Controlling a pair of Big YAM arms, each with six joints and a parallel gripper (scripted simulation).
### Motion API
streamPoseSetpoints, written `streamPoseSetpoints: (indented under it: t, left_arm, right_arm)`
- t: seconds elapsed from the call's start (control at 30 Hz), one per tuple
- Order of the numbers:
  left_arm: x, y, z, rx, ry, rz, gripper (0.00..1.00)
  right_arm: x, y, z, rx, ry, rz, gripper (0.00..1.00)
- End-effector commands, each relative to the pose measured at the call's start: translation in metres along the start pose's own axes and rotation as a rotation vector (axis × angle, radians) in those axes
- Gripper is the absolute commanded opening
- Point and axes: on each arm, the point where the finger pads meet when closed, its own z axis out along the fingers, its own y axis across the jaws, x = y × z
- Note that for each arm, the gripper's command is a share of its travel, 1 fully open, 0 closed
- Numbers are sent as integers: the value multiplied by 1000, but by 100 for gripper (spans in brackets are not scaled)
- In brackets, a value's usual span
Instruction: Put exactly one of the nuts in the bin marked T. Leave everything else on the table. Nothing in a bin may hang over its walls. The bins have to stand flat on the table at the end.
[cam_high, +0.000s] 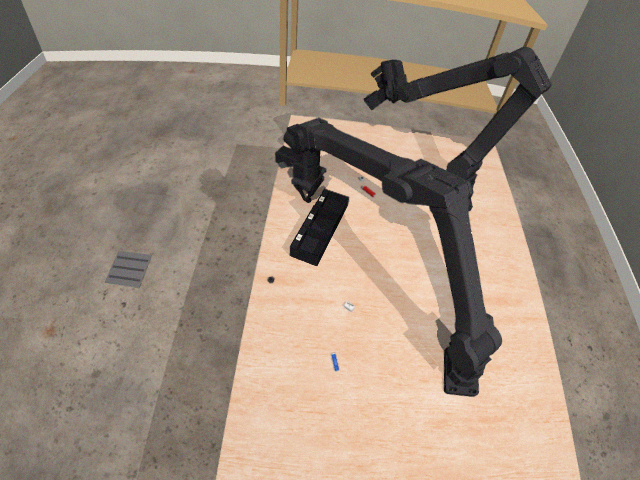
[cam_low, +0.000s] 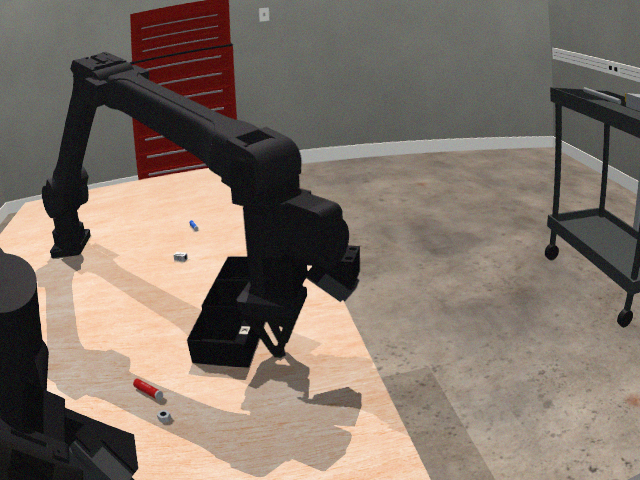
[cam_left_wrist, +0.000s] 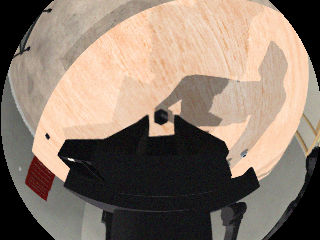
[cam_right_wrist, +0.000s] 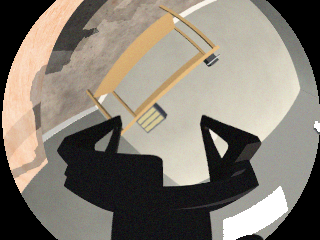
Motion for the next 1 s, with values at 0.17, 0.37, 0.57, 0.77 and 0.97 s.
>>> streamPoseSetpoints:
  t: [0.17, 0.37, 0.57, 0.77, 0.97]
  left_arm:
    - [-20, -16, -59, 45, -96, -3, 30]
    - [-22, -16, -59, 54, -114, -4, 30]
    - [-4, -7, -34, 30, -64, -4, 30]
    - [0, -5, -33, 30, -64, -4, 30]
    - [0, -3, -32, 30, -64, -4, 30]
  right_arm:
    - [7, -1, 3, -3, 14, 11, 100]
    - [7, -1, 3, -3, 14, 11, 100]
    - [7, -1, 3, -3, 14, 11, 100]
    - [7, -1, 3, -3, 14, 11, 100]
    - [7, -1, 3, -3, 14, 11, 100]
